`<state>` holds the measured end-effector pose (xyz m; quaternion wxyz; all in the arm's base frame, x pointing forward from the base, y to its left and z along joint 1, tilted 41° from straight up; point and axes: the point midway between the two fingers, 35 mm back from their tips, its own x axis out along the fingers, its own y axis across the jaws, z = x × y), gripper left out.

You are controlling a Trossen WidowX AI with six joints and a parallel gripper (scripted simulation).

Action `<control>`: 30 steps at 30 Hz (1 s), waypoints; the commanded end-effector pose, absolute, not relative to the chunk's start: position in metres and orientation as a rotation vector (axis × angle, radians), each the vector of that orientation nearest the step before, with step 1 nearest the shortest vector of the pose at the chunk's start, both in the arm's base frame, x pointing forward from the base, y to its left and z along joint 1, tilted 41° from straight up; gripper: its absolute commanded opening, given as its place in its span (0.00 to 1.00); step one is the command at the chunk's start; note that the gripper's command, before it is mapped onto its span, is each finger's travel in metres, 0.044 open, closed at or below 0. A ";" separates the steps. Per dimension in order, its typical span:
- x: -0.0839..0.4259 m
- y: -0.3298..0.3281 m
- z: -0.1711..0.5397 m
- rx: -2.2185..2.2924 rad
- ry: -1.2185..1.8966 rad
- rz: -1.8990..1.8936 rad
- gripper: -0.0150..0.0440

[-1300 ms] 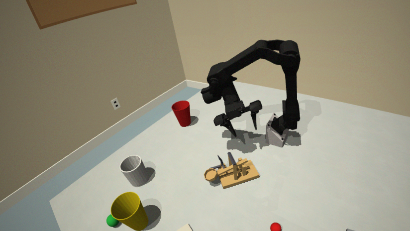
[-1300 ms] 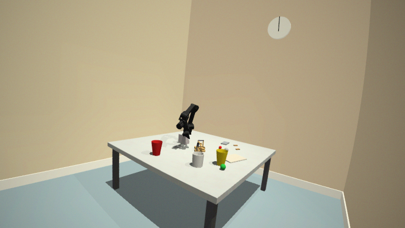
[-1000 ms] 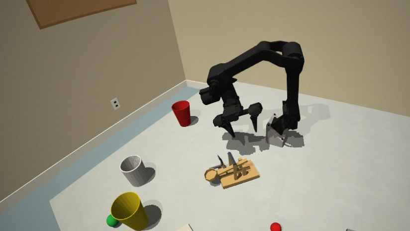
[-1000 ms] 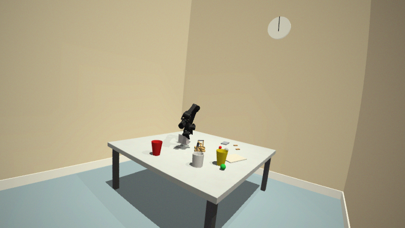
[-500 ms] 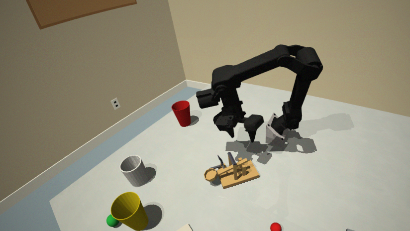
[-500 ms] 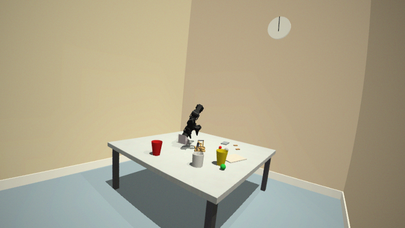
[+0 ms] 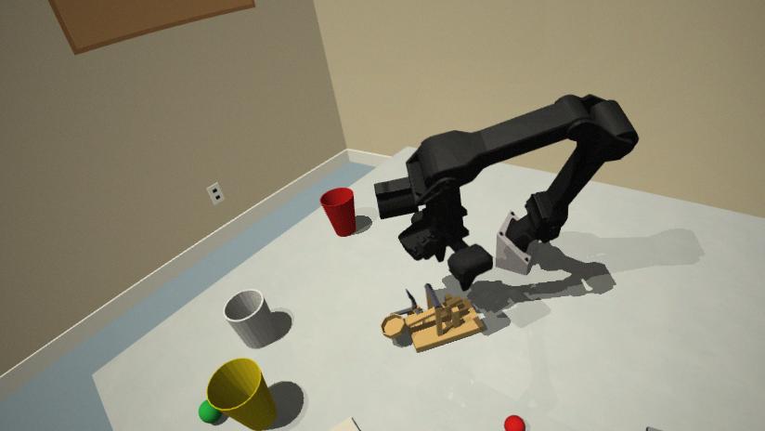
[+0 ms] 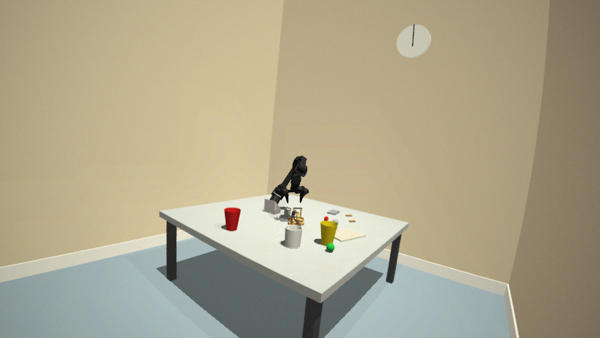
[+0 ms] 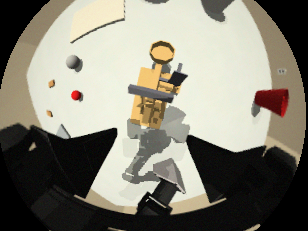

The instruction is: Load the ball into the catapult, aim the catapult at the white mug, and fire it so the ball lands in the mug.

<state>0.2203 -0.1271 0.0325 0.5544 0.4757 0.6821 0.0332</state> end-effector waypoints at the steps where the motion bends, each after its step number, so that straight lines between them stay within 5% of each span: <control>1: 0.232 -0.124 0.042 1.171 1.616 -0.054 1.00; 30: 0.239 -0.079 -0.008 1.185 1.620 -0.068 1.00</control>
